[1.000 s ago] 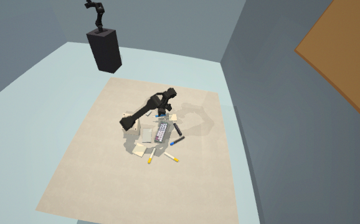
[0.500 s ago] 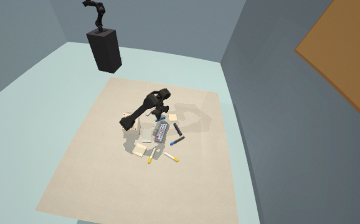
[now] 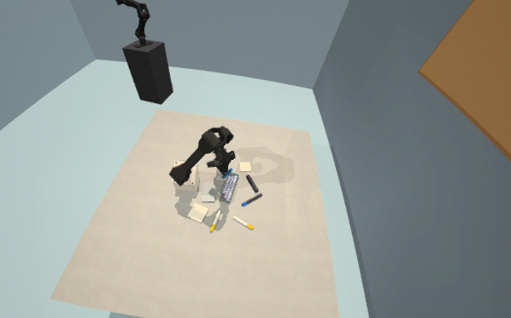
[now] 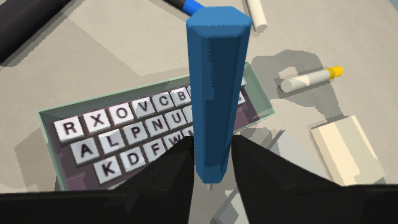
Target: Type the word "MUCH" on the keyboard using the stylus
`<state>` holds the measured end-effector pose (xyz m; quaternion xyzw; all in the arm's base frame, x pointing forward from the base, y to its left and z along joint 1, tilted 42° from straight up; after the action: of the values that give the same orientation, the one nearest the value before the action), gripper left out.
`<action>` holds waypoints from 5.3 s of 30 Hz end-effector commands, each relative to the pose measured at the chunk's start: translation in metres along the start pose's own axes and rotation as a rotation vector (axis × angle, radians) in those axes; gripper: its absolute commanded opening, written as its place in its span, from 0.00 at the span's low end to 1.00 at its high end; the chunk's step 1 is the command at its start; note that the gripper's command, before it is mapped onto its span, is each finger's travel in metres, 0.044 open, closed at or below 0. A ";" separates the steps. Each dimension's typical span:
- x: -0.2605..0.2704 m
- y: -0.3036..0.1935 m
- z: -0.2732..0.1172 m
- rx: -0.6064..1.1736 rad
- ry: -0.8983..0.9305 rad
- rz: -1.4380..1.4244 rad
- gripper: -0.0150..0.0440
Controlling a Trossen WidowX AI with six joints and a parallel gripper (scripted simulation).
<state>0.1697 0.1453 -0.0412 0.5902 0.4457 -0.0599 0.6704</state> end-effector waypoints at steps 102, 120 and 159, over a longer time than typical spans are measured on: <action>-0.032 -0.026 0.046 -0.263 0.270 0.376 0.39; -0.043 -0.001 0.020 -0.262 0.271 0.376 0.39; -0.021 -0.002 0.035 -0.267 0.267 0.377 0.30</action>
<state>0.1744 0.1068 -0.0293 0.5742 0.4138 0.2029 0.6767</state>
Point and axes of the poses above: the point midway between the two fingers, 35 mm back from their tips, its own z axis out along the fingers, its own x axis across the jaws, y = z × x, the point moved 6 cm from there along -z, back along the fingers, and after that the axes turned 10 degrees about z, right-handed, at the moved point
